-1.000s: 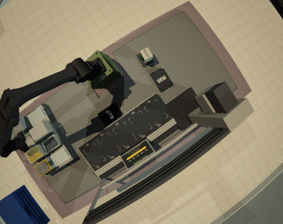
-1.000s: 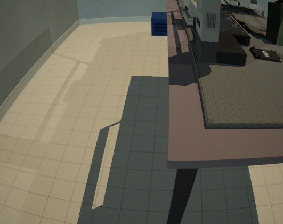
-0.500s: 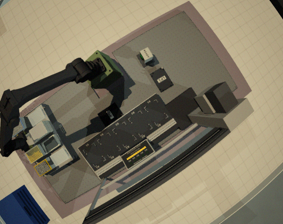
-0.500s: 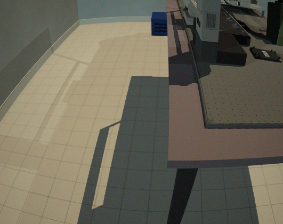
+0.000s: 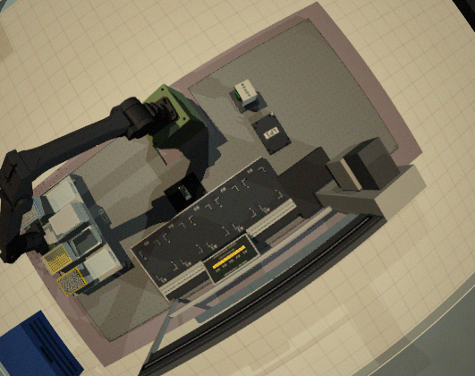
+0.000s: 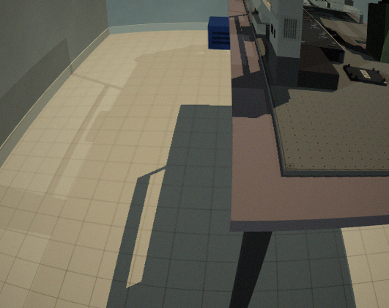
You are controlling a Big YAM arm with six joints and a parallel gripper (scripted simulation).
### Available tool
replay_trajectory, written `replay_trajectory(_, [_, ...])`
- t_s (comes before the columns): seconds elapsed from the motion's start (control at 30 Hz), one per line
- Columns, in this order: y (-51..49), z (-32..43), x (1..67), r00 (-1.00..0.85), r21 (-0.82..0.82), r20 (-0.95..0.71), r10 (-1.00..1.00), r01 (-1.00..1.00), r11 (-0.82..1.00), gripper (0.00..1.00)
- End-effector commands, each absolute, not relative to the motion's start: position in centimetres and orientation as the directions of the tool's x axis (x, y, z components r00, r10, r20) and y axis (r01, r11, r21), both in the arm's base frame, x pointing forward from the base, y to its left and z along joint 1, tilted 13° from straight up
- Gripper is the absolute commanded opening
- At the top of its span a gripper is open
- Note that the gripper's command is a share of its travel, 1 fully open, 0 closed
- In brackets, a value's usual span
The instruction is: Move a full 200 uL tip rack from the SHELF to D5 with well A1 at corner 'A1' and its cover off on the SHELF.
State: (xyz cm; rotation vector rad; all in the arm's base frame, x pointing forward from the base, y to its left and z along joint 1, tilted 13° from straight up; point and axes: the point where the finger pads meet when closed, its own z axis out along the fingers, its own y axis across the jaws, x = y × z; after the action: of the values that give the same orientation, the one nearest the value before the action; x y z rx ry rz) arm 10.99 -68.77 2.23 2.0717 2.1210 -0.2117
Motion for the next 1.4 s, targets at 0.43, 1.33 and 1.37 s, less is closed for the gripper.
replay_trajectory(0.43, [-71.5,4.5,10.7,-0.016,0.027,-0.288,0.957,0.999,0.025,0.00])
replay_trajectory(1.33, [-70.9,2.5,10.7,-0.018,0.025,-0.265,0.964,0.999,0.025,0.00])
replay_trajectory(1.37, [-70.7,2.7,10.7,-0.018,0.024,-0.262,0.965,0.999,0.025,0.00])
